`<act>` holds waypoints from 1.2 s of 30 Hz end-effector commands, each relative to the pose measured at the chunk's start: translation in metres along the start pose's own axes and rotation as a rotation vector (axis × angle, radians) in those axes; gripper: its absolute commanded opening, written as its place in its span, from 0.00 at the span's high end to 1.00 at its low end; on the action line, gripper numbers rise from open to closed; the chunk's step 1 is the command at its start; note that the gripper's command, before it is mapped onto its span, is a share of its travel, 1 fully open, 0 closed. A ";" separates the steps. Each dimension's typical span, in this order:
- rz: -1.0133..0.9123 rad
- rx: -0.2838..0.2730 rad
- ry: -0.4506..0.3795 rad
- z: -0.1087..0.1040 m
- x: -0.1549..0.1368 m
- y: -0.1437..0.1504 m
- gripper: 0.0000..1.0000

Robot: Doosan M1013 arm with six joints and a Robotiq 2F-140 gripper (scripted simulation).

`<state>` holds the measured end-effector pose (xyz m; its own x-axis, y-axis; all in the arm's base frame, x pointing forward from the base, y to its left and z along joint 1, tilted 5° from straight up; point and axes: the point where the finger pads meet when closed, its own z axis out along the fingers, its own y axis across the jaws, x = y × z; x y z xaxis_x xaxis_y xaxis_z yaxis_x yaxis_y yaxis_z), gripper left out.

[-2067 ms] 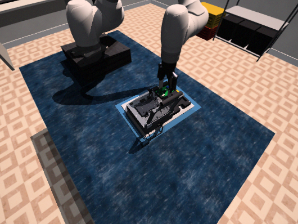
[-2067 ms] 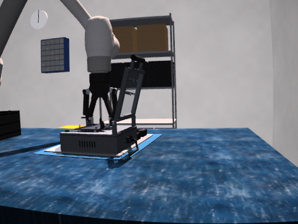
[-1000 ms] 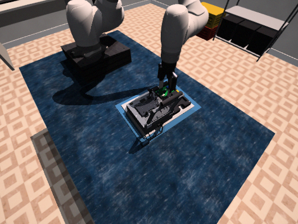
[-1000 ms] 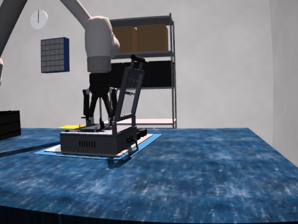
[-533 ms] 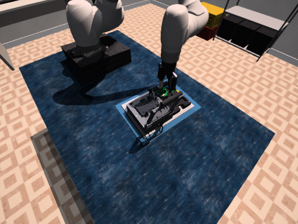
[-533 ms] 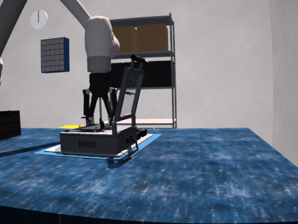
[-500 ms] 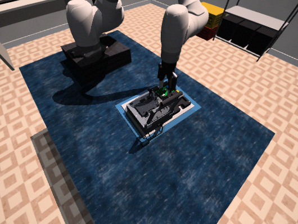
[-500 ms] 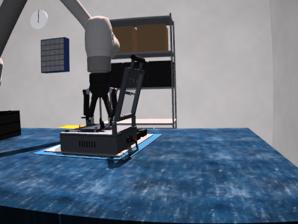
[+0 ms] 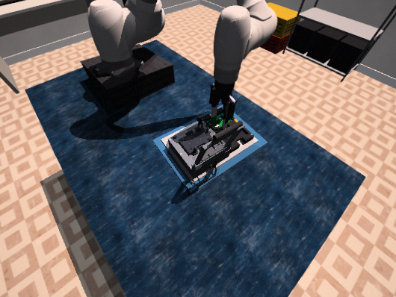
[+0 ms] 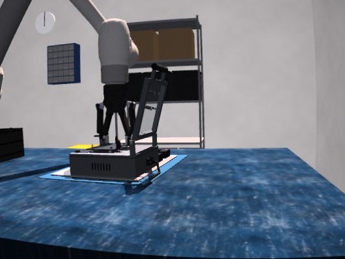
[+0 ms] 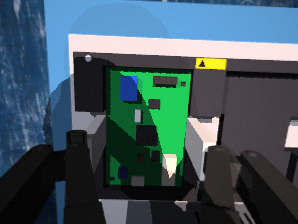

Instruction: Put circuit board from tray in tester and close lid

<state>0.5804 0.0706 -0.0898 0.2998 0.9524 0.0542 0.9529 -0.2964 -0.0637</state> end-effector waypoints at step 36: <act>0.000 0.000 0.000 -0.015 0.000 0.000 0.54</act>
<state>0.5810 0.0698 -0.0773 0.2999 0.9524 0.0542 0.9529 -0.2964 -0.0637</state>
